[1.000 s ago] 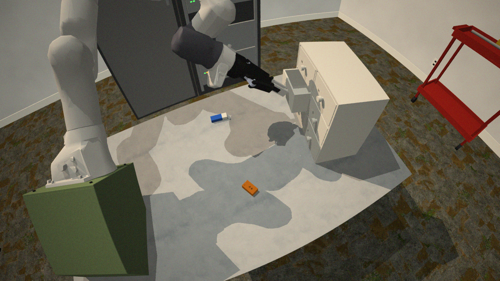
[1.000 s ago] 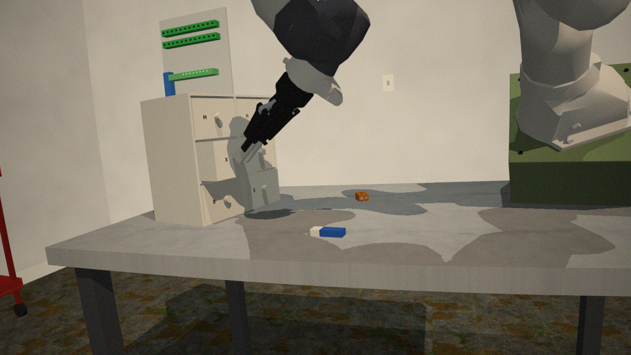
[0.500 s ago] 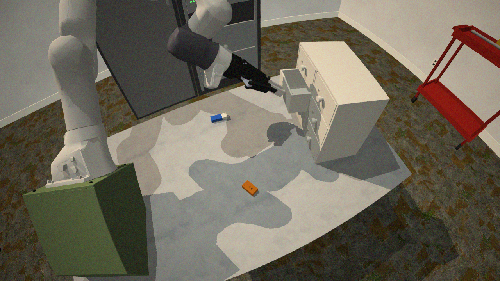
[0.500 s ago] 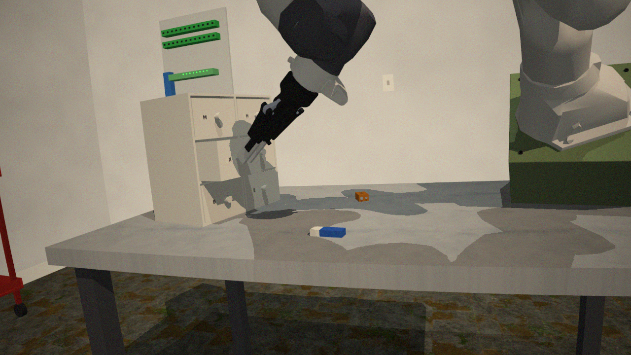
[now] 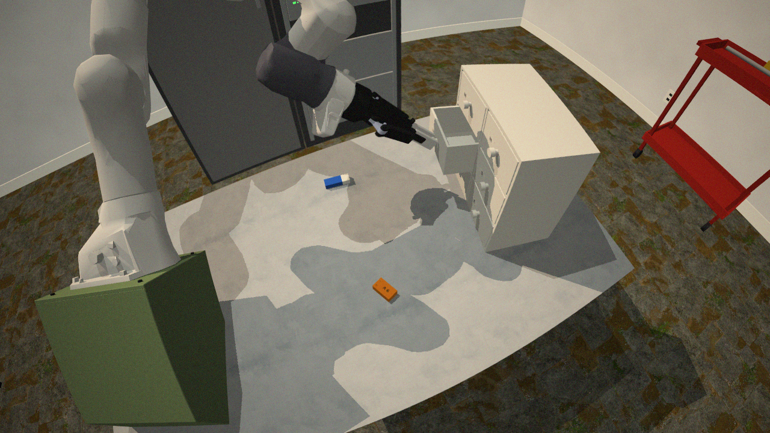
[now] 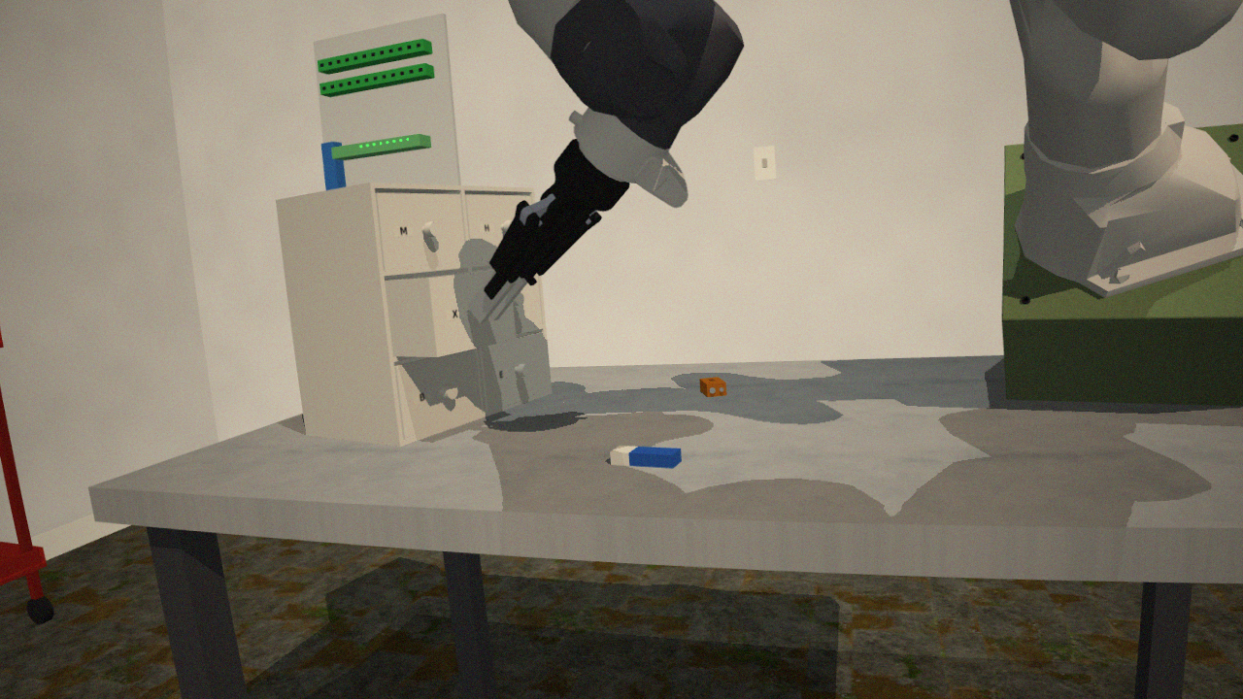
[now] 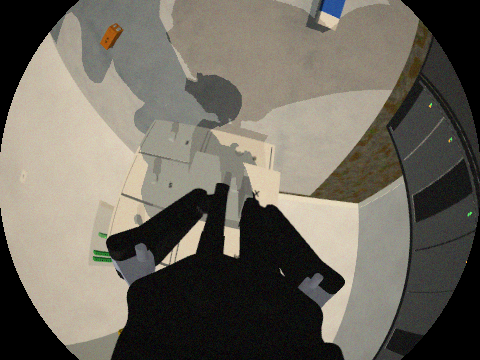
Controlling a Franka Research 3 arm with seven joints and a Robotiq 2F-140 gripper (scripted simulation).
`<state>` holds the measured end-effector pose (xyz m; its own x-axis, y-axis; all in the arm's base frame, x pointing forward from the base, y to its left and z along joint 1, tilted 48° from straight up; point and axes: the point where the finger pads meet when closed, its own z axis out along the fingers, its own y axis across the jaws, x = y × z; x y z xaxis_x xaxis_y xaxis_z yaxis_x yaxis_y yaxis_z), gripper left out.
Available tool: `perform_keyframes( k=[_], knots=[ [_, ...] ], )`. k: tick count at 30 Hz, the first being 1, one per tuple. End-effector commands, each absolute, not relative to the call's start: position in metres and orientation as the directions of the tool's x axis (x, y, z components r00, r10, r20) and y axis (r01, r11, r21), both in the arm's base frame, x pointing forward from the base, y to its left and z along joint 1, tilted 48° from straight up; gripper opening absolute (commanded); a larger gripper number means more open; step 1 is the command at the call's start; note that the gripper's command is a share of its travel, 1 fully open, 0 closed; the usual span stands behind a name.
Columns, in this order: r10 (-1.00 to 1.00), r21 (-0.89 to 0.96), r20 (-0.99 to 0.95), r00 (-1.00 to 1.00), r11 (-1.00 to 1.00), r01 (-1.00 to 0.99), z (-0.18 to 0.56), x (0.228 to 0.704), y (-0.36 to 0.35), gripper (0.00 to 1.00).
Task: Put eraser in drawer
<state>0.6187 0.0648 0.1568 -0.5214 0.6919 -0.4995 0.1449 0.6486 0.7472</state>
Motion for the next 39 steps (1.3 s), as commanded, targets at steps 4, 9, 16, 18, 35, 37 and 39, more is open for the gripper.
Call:
perform_keyframes(
  k=[4, 9, 16, 18, 35, 37, 39],
  knots=[
    [0.691, 0.746, -0.502, -0.521, 0.650, 0.143, 0.157, 0.618, 0.066, 0.08],
    [0.691, 0.746, -0.502, -0.521, 0.650, 0.143, 0.157, 0.618, 0.066, 0.08],
    [0.691, 0.746, -0.502, -0.521, 0.650, 0.143, 0.157, 0.618, 0.066, 0.15],
    [0.691, 0.746, -0.502, -0.521, 0.650, 0.143, 0.157, 0.618, 0.066, 0.18],
    [0.691, 0.746, -0.502, -0.521, 0.650, 0.143, 0.157, 0.599, 0.069, 0.20],
    [0.691, 0.746, -0.502, -0.521, 0.650, 0.143, 0.157, 0.589, 0.072, 0.20],
    [0.691, 0.746, -0.502, -0.521, 0.650, 0.143, 0.157, 0.580, 0.073, 0.20]
  ],
)
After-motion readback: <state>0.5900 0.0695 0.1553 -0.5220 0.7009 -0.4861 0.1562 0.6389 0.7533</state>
